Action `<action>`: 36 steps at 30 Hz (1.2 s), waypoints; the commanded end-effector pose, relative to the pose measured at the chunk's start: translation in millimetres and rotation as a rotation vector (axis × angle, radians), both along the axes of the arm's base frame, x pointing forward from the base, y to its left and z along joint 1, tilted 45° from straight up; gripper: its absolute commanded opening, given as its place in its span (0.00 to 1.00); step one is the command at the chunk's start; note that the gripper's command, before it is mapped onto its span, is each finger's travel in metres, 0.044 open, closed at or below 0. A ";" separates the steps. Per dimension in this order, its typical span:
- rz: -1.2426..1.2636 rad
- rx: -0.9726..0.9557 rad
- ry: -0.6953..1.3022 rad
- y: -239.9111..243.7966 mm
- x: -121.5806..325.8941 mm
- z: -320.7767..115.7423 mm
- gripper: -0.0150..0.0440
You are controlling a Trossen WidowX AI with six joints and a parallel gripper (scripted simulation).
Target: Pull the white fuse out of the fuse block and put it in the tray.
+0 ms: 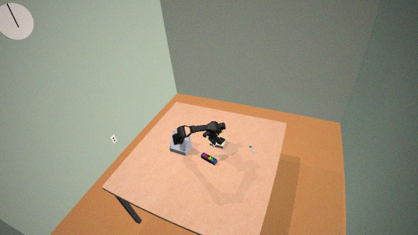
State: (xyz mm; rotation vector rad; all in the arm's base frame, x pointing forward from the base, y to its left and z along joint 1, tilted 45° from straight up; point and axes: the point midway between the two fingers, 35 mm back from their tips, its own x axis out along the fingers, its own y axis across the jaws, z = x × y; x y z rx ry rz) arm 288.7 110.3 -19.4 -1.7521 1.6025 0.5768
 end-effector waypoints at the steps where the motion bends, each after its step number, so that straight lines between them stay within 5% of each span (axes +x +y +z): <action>1: -0.001 0.003 0.003 14.5 -2.2 -13.7 0.25; 19: -0.006 -0.006 -0.002 74.1 -25.9 -85.6 0.25; 36: -0.006 -0.007 -0.002 59.8 -22.6 -102.1 0.25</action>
